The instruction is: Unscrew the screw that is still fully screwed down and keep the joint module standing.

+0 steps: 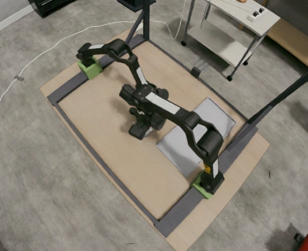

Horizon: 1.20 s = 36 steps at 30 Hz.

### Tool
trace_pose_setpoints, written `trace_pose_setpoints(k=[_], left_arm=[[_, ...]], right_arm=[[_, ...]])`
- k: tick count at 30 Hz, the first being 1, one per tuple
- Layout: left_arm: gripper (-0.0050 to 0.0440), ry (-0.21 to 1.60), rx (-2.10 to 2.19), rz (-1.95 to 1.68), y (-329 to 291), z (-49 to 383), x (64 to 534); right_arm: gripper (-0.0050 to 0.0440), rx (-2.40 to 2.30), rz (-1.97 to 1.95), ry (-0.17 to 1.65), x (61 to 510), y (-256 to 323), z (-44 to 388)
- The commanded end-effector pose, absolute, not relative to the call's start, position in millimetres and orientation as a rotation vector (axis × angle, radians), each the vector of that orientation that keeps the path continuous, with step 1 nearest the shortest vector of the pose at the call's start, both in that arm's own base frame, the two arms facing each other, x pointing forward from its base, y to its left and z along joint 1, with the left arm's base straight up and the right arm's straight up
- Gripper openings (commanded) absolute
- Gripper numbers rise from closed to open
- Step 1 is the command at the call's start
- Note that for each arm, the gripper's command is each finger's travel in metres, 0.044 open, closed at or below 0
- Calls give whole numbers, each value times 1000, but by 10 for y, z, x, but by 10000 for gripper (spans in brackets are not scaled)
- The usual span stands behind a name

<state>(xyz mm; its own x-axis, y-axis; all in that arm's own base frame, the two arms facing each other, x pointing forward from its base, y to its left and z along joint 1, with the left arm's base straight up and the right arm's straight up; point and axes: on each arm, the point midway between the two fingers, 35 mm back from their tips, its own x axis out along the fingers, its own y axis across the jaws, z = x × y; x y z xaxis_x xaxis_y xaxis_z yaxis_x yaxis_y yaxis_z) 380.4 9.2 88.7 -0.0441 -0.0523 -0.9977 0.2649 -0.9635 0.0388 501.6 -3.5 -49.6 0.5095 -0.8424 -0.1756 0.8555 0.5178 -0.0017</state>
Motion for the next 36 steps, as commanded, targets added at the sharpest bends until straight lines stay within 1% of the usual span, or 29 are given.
trace_pose_setpoints(k=[1, 13, 36], left_arm=[[130, 219, 2041, -2069, 97, 1007, 3848], [130, 217, 2057, -2052, 91, 1045, 3869], [130, 268, 2103, -2042, 44, 1026, 3785]], right_arm=[[245, 117, -1024, 133, 5085, -35, -349], [245, 117, -1024, 133, 5085, -35, -349], [245, 117, -1024, 133, 5085, -35, -349]])
